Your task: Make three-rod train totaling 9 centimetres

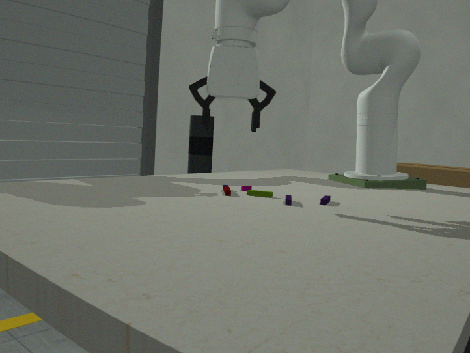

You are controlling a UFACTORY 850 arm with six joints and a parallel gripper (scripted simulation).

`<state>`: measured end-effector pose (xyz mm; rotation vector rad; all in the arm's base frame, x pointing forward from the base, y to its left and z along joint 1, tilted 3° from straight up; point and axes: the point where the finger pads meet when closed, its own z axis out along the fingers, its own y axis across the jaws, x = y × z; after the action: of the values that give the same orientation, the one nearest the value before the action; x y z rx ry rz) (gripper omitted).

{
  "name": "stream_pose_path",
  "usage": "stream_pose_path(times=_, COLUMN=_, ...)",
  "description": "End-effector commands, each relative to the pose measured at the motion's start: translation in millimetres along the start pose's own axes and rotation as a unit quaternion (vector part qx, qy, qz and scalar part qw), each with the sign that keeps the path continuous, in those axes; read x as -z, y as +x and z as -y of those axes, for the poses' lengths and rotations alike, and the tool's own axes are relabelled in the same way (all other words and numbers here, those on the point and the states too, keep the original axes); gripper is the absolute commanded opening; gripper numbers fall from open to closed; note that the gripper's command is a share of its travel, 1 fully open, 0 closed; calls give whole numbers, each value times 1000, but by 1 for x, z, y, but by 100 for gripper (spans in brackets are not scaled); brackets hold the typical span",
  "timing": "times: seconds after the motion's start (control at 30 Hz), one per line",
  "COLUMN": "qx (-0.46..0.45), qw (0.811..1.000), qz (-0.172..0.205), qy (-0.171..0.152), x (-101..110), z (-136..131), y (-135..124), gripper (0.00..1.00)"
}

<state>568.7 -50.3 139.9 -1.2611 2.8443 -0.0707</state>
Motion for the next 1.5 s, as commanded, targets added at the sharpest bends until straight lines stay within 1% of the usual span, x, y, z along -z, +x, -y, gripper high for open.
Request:
stream_pose_path(times=0.0, qx=0, qw=1000, qz=1, qy=1, x=18, z=1, y=0, gripper=100)
stream_pose_path(times=0.23, qx=0, qw=1000, qz=1, qy=1, x=52, z=1, y=0, gripper=100)
stream_pose_path(times=0.4, qx=0, qw=1000, qz=1, qy=1, x=65, z=1, y=0, gripper=100)
stream_pose_path(times=1.47, qx=0, qw=1000, qz=1, qy=1, x=66, z=1, y=0, gripper=100)
